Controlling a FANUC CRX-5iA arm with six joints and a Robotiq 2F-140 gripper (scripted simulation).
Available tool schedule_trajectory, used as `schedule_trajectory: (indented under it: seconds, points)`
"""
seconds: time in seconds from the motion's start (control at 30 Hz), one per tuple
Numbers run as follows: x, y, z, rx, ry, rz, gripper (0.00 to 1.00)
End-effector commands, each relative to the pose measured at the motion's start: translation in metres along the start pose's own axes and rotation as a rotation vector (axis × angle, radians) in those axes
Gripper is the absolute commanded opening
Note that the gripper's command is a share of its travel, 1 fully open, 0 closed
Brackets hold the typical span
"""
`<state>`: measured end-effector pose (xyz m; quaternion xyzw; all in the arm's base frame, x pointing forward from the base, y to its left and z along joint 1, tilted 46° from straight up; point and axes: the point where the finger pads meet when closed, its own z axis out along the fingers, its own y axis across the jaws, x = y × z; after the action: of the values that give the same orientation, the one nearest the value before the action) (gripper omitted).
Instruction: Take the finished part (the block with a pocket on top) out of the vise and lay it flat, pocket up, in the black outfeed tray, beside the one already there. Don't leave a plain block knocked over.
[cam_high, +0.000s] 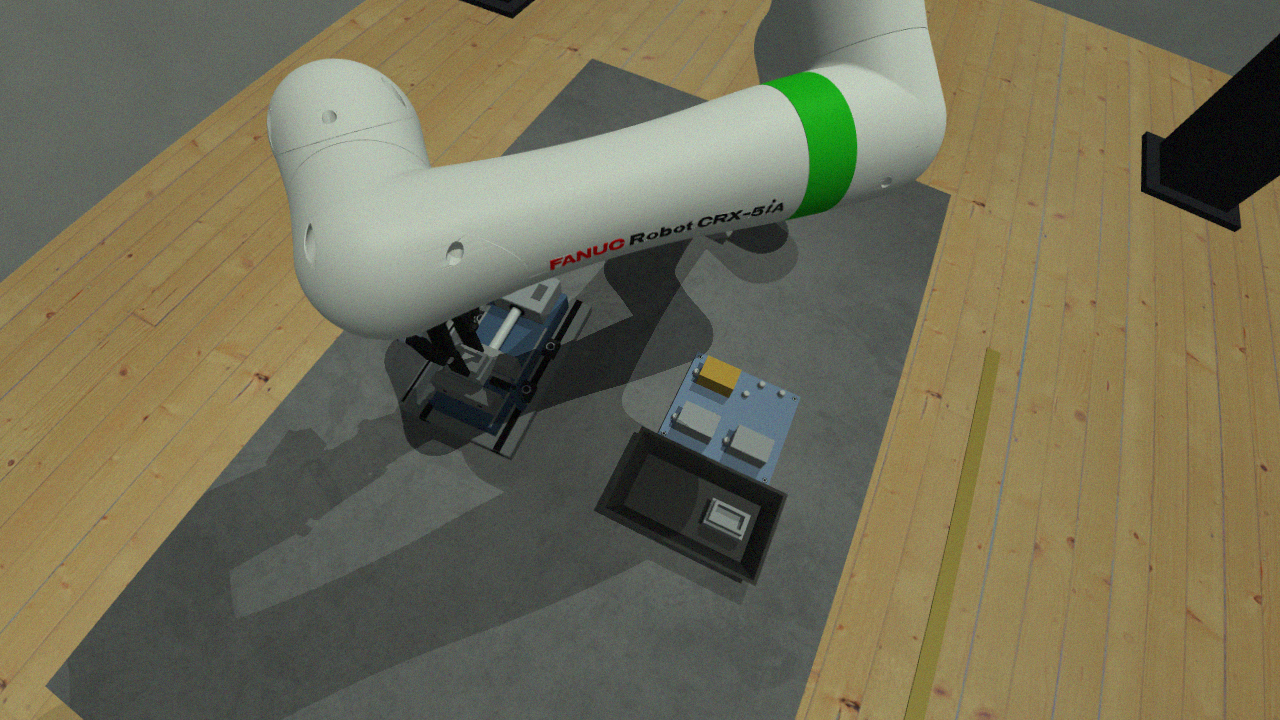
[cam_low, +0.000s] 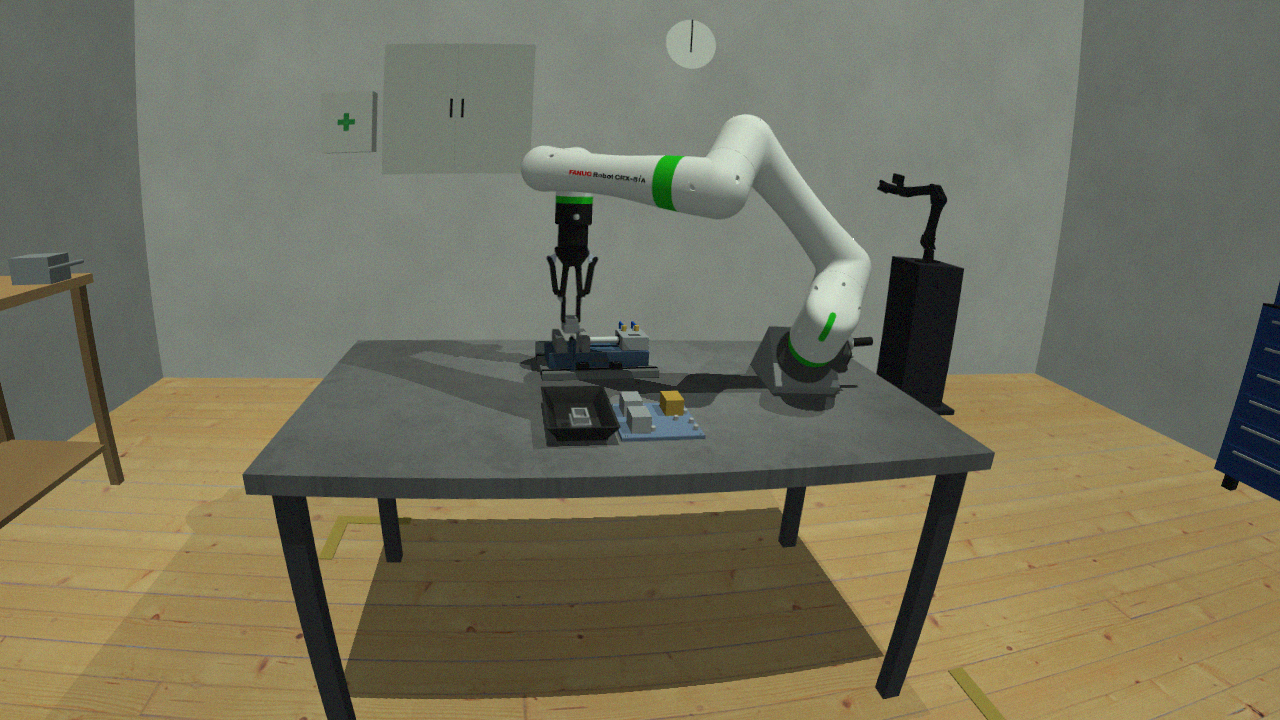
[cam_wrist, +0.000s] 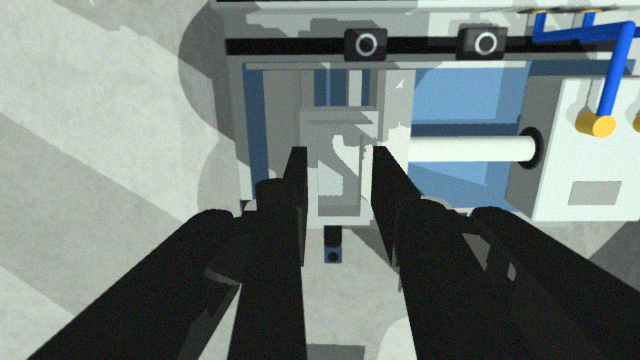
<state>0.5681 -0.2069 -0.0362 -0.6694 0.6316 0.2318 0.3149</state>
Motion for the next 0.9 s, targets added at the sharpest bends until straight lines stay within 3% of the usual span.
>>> schedule_trajectory:
  seconds: [0.0, 0.87]
  points:
    - [0.000, 0.000, -0.008, 0.001, 0.002, 0.000, 0.10]
    - [-0.003, -0.001, -0.024, 0.001, 0.002, 0.000, 0.10]
